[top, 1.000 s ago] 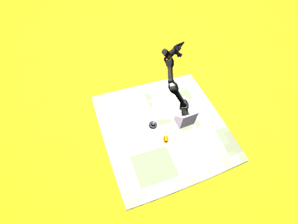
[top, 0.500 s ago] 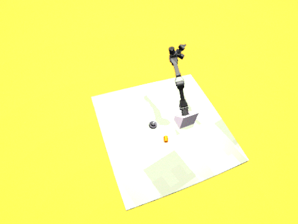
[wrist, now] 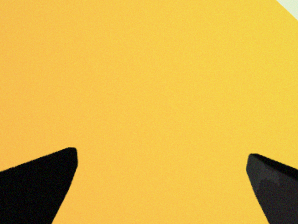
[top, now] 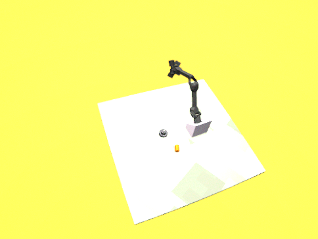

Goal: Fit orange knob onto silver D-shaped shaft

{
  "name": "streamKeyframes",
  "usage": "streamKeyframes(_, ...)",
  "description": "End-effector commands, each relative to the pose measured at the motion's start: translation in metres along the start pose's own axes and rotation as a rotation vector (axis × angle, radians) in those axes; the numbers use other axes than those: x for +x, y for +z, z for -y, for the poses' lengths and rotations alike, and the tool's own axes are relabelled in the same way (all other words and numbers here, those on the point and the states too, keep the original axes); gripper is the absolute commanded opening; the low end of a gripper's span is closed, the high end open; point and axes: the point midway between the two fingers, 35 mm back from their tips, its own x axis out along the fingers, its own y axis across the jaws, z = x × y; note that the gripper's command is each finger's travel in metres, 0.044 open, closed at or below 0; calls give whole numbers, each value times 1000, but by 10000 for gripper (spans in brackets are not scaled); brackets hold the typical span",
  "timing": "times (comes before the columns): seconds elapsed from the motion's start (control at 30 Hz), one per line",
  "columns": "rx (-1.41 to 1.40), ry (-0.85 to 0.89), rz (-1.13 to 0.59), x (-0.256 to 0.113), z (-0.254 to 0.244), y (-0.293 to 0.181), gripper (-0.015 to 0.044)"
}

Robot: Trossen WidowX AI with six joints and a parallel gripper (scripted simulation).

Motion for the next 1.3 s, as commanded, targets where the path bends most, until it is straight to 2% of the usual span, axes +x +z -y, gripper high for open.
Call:
streamKeyframes(0.0, -62, -177, -41, -3, 74, -19, 440)
streamKeyframes(0.13, -148, -377, -98, -28, 158, -40, 440)
streamKeyframes(0.27, -250, -564, -156, -73, 238, -53, 440)
streamKeyframes(0.5, -538, -849, -287, -183, 352, -46, 440)
streamKeyframes(0.6, -627, -925, -328, -223, 380, -37, 440)
streamKeyframes(0.7, -742, -1025, -379, -285, 413, -18, 440)
streamKeyframes(0.97, -1066, -1190, -507, -431, 455, 60, 440)
streamKeyframes(1.13, -1308, -1223, -596, -512, 455, 134, 440)
streamKeyframes(1.27, -1514, -1194, -673, -562, 442, 203, 440)
